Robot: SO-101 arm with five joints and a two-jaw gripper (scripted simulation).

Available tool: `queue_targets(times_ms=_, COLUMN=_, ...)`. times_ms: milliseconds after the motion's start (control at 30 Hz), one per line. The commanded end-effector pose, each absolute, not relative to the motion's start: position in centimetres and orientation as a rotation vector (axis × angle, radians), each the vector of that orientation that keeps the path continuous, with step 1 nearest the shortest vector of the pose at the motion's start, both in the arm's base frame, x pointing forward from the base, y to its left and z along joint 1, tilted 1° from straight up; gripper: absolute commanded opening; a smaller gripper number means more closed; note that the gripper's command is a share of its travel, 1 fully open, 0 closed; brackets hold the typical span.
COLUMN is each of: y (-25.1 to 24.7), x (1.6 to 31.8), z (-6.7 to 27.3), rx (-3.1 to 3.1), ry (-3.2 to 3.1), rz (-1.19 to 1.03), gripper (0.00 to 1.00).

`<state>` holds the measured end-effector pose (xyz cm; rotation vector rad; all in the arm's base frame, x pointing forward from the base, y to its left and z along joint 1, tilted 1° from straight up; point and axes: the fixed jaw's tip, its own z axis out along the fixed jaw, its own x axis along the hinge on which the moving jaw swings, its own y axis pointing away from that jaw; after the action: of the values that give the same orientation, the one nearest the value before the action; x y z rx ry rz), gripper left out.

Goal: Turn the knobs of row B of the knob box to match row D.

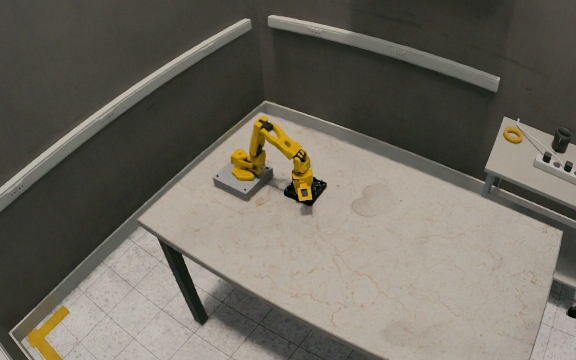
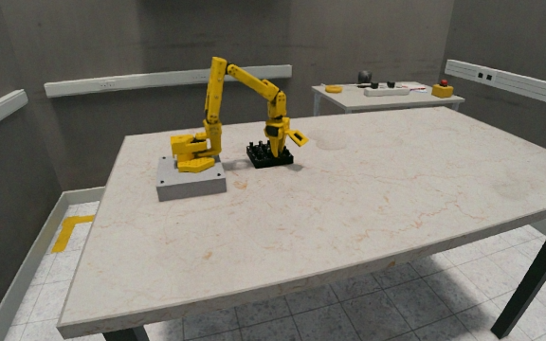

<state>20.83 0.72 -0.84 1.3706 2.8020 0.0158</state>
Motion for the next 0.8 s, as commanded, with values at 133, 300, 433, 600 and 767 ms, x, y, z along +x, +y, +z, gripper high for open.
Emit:
queue_targets(times_ms=133, y=0.54, x=20.52, z=-1.29, rx=1.392, ry=2.806, rz=0.007, gripper=0.10)
queue_targets(times_ms=300, y=0.51, x=20.48, z=-1.29, rx=1.392, ry=2.806, rz=0.007, gripper=0.10)
queue_targets(times_ms=433, y=0.44, x=20.39, z=-1.29, rx=1.392, ry=2.806, rz=0.007, gripper=0.10)
queue_targets(times_ms=600, y=0.39, x=20.33, z=-1.29, rx=1.392, ry=2.806, rz=0.007, gripper=0.10)
queue_targets(times_ms=767, y=0.39, x=20.33, z=-1.29, rx=1.392, ry=2.806, rz=0.007, gripper=0.10)
